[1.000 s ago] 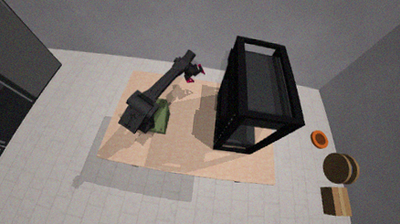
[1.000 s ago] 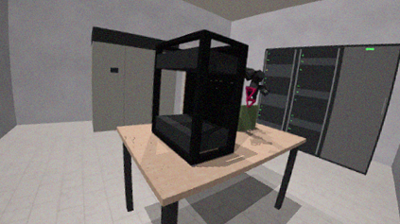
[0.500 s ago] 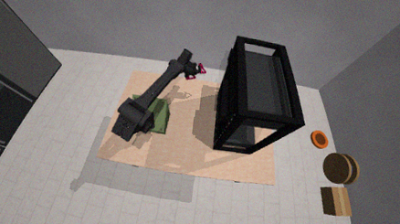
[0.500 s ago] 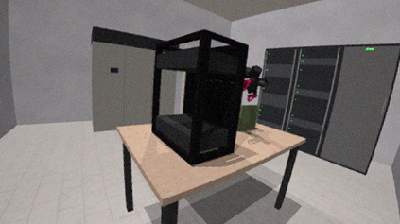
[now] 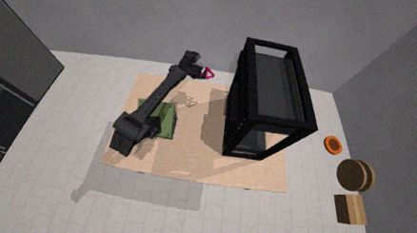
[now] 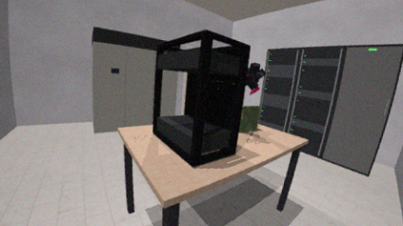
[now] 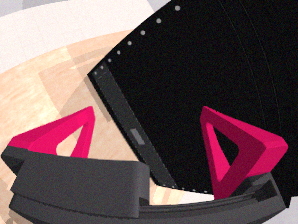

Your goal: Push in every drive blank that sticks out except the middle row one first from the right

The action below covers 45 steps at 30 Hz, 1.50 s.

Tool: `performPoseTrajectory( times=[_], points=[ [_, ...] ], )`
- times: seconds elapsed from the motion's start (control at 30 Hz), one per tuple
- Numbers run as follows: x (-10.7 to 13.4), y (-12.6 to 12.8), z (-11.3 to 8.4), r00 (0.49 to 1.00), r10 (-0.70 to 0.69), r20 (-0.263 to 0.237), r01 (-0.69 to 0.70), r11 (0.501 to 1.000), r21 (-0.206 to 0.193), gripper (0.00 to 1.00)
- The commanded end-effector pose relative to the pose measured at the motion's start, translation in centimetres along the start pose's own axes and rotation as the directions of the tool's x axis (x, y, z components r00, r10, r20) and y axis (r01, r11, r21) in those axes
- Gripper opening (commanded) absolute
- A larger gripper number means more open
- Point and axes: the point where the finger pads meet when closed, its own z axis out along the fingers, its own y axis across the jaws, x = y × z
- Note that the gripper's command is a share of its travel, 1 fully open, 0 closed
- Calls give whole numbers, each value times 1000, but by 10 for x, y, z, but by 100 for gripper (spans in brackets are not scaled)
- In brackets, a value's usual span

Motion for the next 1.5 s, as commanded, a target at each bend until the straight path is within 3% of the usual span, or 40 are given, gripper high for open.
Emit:
performPoseTrajectory(
  times=[0.0,0.27,0.37,0.43,0.53,0.93,1.0,1.03,1.47],
  points=[
    [0,-4,-14,989,139,40,-140,989,34,100],
    [5,-30,-35,908,400,125,-412,906,92,100],
    [7,-38,-45,857,488,165,-507,856,102,100],
    [7,-38,-45,857,488,165,-507,856,102,100],
    [10,-47,-53,796,570,204,-597,796,105,100],
    [29,-78,-88,468,812,349,-875,481,54,100],
    [29,-78,-88,468,812,349,-875,481,54,100],
    [33,-82,-87,435,827,355,-893,448,52,100],
    [58,-105,-124,19,893,449,-993,69,-97,100]
  ],
)
